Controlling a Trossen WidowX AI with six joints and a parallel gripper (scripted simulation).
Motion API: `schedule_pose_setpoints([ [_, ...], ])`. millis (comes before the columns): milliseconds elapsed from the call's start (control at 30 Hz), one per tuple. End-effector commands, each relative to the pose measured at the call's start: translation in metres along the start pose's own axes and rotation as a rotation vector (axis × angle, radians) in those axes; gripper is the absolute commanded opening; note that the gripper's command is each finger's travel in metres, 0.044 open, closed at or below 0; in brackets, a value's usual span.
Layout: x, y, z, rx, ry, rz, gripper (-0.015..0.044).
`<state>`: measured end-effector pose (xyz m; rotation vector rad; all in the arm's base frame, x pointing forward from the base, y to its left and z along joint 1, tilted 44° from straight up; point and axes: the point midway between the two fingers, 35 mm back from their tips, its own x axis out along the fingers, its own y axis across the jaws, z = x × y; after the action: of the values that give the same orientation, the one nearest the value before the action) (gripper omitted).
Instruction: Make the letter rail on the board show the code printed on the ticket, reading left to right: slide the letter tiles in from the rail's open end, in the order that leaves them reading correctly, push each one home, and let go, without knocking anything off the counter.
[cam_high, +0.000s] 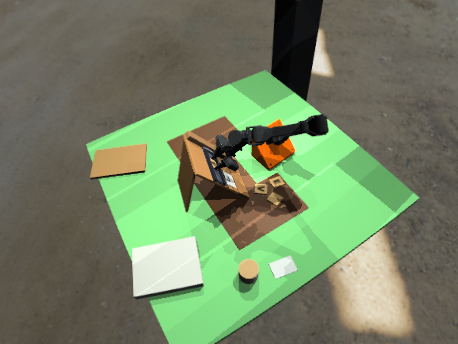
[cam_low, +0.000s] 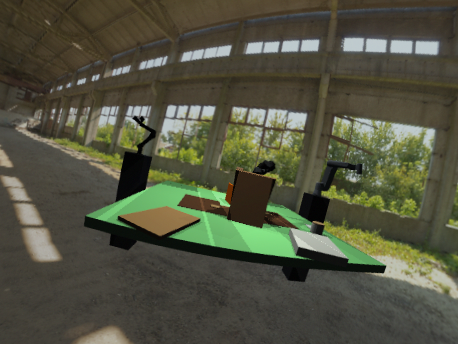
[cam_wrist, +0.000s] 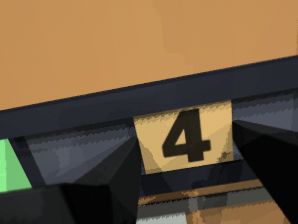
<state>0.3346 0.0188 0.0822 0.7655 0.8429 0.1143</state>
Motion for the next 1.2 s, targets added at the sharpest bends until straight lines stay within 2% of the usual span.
schedule_pose_setpoints([
  [0, 0.000, -0.003, 0.000, -0.005, 0.000, 0.002, 0.0000],
  [1167, 0.000, -0.028, 0.000, -0.006, 0.000, 0.001, 0.0000],
])
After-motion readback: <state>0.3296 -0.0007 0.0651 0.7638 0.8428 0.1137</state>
